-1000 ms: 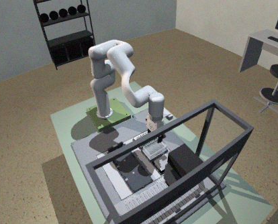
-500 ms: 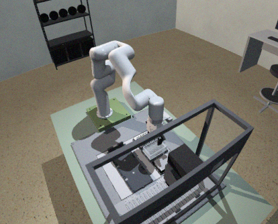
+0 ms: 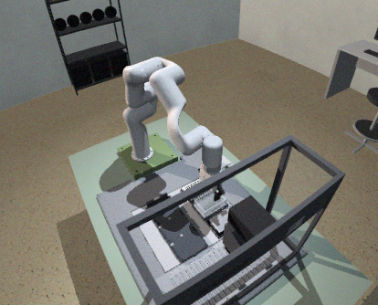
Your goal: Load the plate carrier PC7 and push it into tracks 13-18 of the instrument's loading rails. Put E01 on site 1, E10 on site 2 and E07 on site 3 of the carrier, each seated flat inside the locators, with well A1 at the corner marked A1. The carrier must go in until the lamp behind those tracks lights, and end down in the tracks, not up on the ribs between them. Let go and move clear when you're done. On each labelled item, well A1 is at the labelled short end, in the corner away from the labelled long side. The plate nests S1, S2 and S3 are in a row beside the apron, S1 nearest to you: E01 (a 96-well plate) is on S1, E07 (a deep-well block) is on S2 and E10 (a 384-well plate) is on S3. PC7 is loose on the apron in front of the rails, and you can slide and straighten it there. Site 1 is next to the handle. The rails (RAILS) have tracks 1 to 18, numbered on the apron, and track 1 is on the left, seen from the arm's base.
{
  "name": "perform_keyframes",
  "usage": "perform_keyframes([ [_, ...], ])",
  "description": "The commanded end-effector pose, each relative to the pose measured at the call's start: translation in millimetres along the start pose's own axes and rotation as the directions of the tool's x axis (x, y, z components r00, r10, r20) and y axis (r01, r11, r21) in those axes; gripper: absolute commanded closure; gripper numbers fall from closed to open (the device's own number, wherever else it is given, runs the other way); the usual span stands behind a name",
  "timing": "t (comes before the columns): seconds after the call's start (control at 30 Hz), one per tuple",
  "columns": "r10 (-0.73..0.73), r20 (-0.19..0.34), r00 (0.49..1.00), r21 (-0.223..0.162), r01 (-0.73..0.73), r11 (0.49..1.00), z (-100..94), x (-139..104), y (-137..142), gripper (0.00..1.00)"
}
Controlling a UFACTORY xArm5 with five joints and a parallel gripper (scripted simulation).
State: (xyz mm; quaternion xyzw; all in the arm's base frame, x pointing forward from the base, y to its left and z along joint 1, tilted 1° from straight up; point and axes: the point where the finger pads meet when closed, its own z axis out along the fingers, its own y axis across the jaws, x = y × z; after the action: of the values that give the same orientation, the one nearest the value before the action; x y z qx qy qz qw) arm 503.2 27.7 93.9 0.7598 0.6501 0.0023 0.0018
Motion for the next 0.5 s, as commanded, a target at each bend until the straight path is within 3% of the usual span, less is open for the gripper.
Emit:
perform_keyframes([
  [0.0, 0.0, -0.02, 1.0, 0.0, 0.0, 1.0, 5.6, 0, 1, 0.0],
  [0.47, 0.0, -0.02, 1.0, 0.0, 0.0, 1.0, 19.1, 1, 1, 0.0],
])
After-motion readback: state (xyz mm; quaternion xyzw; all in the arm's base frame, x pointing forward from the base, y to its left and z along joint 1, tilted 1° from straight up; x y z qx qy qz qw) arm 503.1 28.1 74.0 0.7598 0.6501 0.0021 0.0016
